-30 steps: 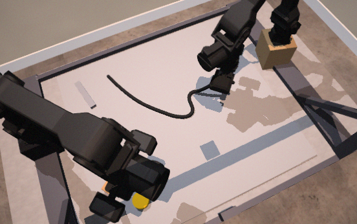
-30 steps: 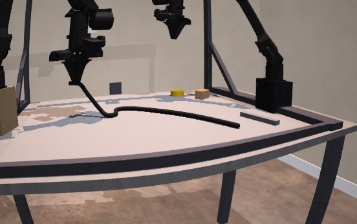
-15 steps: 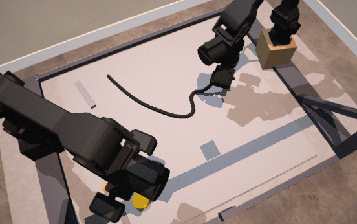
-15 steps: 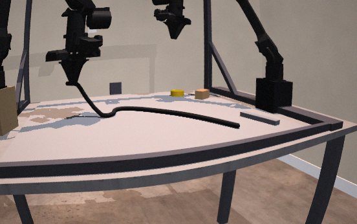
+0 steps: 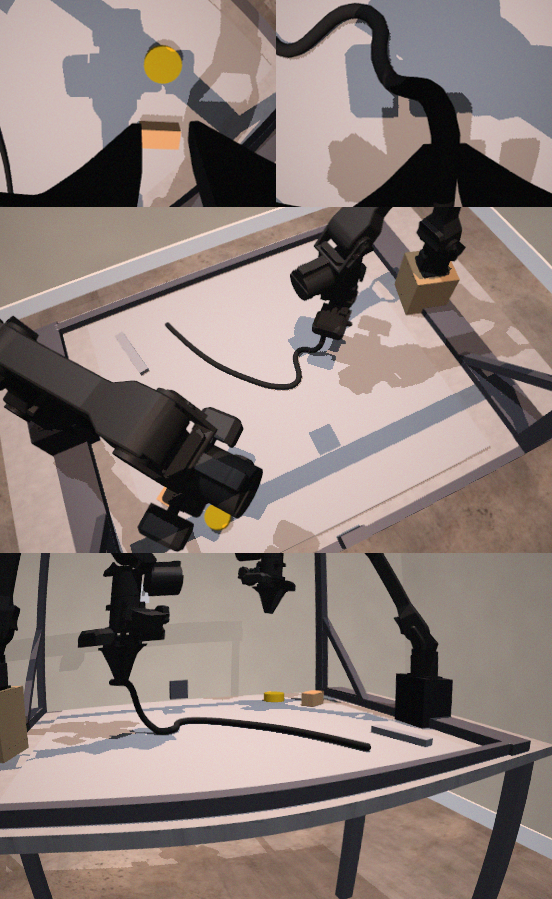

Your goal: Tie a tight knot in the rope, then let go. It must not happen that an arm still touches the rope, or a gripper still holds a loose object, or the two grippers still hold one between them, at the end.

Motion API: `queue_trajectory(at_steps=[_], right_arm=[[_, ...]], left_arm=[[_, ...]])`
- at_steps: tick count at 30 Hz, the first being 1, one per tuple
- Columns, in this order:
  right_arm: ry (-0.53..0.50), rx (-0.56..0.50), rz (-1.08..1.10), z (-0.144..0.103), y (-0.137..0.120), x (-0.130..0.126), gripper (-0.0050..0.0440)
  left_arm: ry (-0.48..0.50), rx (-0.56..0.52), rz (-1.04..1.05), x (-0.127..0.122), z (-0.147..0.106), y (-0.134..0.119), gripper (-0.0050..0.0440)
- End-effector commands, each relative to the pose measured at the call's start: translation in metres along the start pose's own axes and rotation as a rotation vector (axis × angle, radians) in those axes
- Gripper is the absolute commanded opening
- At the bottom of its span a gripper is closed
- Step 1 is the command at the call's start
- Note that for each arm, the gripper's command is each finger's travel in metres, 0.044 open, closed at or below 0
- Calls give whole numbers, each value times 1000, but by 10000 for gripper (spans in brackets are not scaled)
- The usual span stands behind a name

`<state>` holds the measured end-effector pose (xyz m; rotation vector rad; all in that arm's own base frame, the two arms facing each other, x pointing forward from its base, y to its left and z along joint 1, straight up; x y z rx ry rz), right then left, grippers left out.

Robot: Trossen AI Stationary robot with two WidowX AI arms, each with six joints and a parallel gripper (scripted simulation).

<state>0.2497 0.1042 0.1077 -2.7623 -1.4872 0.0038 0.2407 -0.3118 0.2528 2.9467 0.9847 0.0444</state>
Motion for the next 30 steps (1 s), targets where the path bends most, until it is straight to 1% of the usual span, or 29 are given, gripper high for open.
queue_trajectory(at_steps=[1,7,13,15,19,22,26,28,30], right_arm=[[18,-18,-1,-6,12,2,45],[18,-19,-1,-6,26,2,45],[18,-19,-1,-7,32,2,45],[18,-20,-1,-7,39,2,45],[18,-20,-1,-7,43,2,45],[18,-21,-1,-7,53,2,45],[17,-21,-1,-7,58,2,45],[17,-22,-1,-8,65,1,45],[17,-22,-1,-8,65,1,45]], left_arm=[[5,-27,4,0,-10,-2,100],[5,-27,4,0,-10,-2,100],[5,-27,4,0,-10,-2,100],[5,-27,4,0,-10,-2,100],[5,-27,4,0,-10,-2,100],[5,-27,4,0,-10,-2,100],[5,-27,4,0,-10,-2,100],[5,-27,4,0,-10,-2,100],[5,-27,4,0,-10,-2,100]])
Point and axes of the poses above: on each arm, the point midway between the two fingers, 35 mm back from their tips, its own z axis out along the fingers, its own x axis across the jaws, y = z × x, the point moved 9 cm from there along -z, back along the fingers, and after that the axes turned 4 degrees about z, right-handed, at the moved point
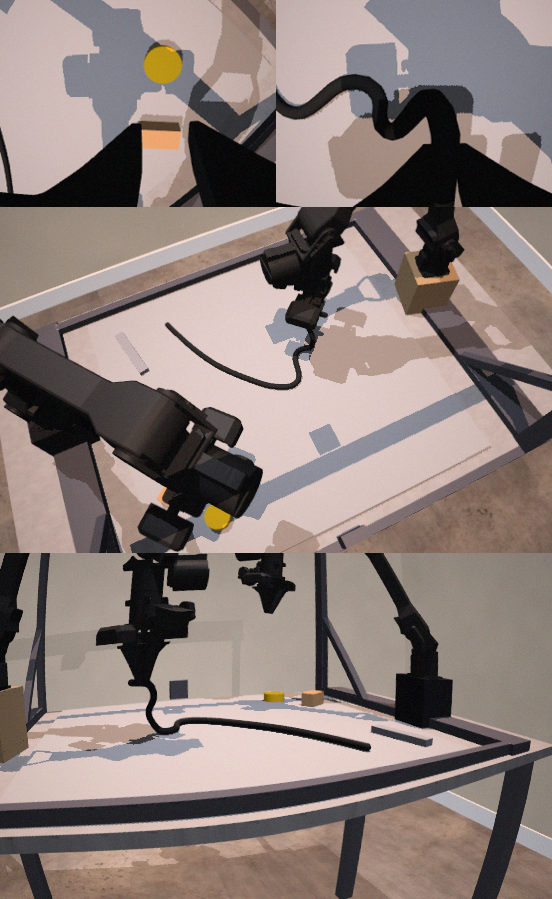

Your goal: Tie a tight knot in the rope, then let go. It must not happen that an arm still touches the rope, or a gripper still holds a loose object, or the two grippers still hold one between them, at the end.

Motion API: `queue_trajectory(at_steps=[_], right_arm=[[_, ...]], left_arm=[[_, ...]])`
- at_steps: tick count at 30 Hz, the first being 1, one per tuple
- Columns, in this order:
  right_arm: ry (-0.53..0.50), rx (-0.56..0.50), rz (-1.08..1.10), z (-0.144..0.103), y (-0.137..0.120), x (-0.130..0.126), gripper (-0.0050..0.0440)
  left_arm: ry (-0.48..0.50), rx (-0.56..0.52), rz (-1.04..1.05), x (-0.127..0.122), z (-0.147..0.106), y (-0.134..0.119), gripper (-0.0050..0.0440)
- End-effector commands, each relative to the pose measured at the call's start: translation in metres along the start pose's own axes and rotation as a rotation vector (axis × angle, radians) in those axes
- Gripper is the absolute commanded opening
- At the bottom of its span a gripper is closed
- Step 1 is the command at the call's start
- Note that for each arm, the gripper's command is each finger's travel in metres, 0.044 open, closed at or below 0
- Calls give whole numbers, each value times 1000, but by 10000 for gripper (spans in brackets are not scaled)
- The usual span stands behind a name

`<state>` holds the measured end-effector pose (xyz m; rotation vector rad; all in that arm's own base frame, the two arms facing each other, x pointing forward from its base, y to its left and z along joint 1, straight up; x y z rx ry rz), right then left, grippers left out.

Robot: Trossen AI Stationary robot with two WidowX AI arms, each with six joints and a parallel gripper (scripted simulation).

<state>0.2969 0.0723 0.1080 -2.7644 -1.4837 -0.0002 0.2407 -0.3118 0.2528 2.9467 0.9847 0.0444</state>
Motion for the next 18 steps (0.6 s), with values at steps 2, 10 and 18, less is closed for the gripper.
queue_trajectory(at_steps=[2,10,18], right_arm=[[15,-21,-3,-7,13,2,45],[15,-22,-3,-8,28,2,45],[15,-23,-3,-8,42,1,45]], left_arm=[[5,-27,4,0,-10,-2,100],[5,-27,4,0,-10,-2,100],[5,-27,4,0,-10,-2,100]])
Point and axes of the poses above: on each arm, the point midway between the two fingers, 35 mm back from their tips, its own z axis out along the fingers, its own x axis across the jaws, y = z × x, the point moved 9 cm from there along -z, back along the fingers, and after that the axes turned 4 degrees about z, right-handed, at the moved point
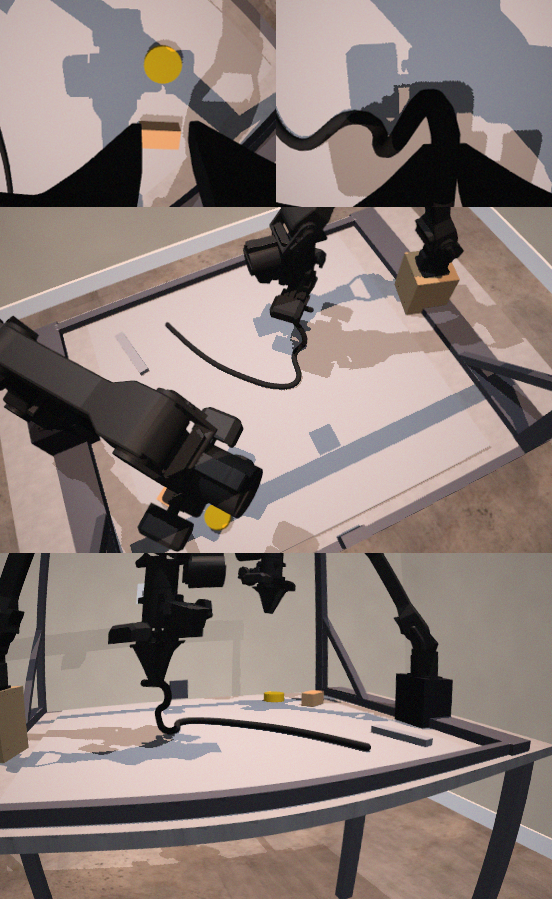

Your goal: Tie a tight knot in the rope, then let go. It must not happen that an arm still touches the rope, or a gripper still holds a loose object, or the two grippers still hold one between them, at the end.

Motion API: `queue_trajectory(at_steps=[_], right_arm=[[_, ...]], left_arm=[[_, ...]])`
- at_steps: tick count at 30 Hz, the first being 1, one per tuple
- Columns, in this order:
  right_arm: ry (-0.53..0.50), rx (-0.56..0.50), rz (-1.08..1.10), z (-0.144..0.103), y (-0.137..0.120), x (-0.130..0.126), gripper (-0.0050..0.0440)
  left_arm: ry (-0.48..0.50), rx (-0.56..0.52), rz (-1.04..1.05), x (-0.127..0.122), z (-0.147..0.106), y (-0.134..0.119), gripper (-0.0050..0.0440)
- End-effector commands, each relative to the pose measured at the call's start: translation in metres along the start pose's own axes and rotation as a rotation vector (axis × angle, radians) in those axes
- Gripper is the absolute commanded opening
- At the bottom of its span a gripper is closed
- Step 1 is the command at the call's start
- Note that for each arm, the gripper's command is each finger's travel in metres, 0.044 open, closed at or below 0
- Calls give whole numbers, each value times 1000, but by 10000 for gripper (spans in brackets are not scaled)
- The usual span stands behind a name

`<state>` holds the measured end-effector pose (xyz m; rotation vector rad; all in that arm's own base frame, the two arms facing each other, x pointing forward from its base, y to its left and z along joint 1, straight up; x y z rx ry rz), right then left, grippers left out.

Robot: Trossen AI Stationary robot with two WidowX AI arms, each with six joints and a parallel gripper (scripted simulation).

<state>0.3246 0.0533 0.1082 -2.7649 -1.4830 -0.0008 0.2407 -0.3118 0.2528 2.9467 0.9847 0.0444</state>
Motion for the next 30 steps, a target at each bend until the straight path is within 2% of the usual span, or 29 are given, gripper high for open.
queue_trajectory(at_steps=[1,30], right_arm=[[15,-22,-4,-8,9,2,45],[14,-27,-4,-10,67,1,45]], left_arm=[[5,-27,4,0,-10,-2,100],[5,-27,4,0,-10,-2,100]])
Point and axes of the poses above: on each arm, the point midway between the two fingers, 35 mm back from their tips, its own z axis out along the fingers, its own x axis across the jaws, y = z × x, the point moved 9 cm from there along -z, back along the fingers, and after that the axes turned 4 degrees about z, right-handed, at the moved point
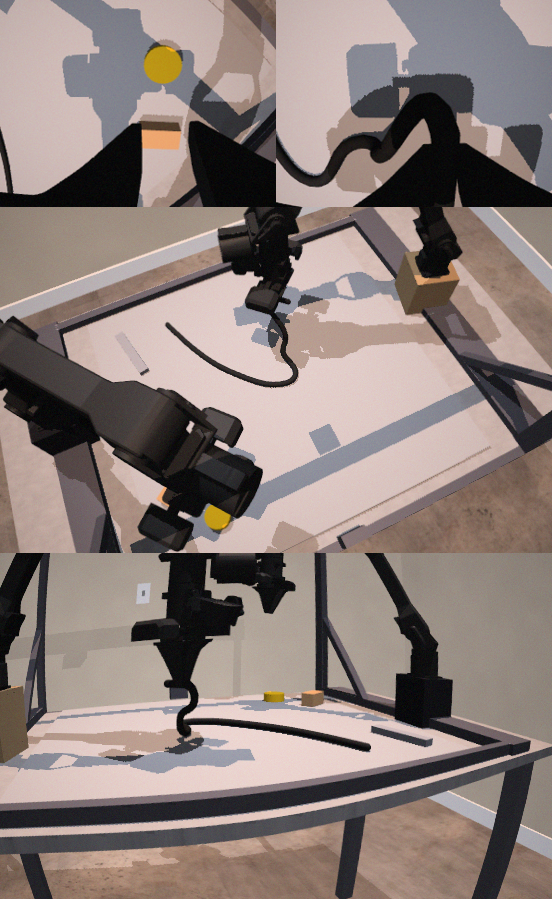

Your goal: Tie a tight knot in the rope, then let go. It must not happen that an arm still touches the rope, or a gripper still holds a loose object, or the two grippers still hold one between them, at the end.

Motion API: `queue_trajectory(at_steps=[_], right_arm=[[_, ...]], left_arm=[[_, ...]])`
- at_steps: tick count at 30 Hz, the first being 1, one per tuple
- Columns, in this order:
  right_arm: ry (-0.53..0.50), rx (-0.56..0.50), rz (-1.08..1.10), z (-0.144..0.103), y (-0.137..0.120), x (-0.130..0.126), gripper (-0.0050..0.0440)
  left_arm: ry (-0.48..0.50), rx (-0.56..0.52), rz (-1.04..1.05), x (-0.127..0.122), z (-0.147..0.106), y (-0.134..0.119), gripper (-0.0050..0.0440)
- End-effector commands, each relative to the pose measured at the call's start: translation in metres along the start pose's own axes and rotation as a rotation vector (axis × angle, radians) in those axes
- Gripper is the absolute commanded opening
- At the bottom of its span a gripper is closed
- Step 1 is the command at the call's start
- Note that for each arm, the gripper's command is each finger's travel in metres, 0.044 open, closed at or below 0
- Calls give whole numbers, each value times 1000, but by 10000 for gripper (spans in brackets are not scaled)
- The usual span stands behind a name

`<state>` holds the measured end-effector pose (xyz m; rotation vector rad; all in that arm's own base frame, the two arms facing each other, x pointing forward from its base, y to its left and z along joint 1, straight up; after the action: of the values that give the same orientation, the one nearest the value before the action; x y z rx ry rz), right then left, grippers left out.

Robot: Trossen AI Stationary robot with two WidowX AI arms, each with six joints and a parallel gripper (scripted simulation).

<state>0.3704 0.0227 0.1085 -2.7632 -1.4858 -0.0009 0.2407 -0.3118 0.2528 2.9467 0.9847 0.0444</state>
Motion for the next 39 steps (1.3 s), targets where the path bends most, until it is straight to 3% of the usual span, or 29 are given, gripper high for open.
queue_trajectory(at_steps=[1,8,14,20,26,39], right_arm=[[14,-27,-2,-9,13,1,45],[24,-36,-3,-8,11,2,45],[132,-135,-24,7,-2,14,45],[153,-154,-28,11,-4,16,45],[258,-250,-47,28,-17,27,45],[384,-365,-72,50,-31,42,45]], left_arm=[[5,-27,4,0,-10,-2,100],[5,-27,4,0,-10,-2,100],[5,-27,4,0,-10,-2,100],[5,-27,4,0,-10,-2,100],[5,-27,4,0,-10,-2,100],[5,-27,4,0,-10,-2,100]])
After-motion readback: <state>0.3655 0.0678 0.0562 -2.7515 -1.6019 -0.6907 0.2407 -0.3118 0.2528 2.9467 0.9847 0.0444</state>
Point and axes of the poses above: on each arm, the point midway between the two fingers, 35 mm back from their tips, its own z axis out along the fingers, its own x axis across the jaws, y = z × x, the point moved 9 cm from there along -z, back along the fingers, and after that the axes turned 4 degrees about z, right-handed, at the moved point
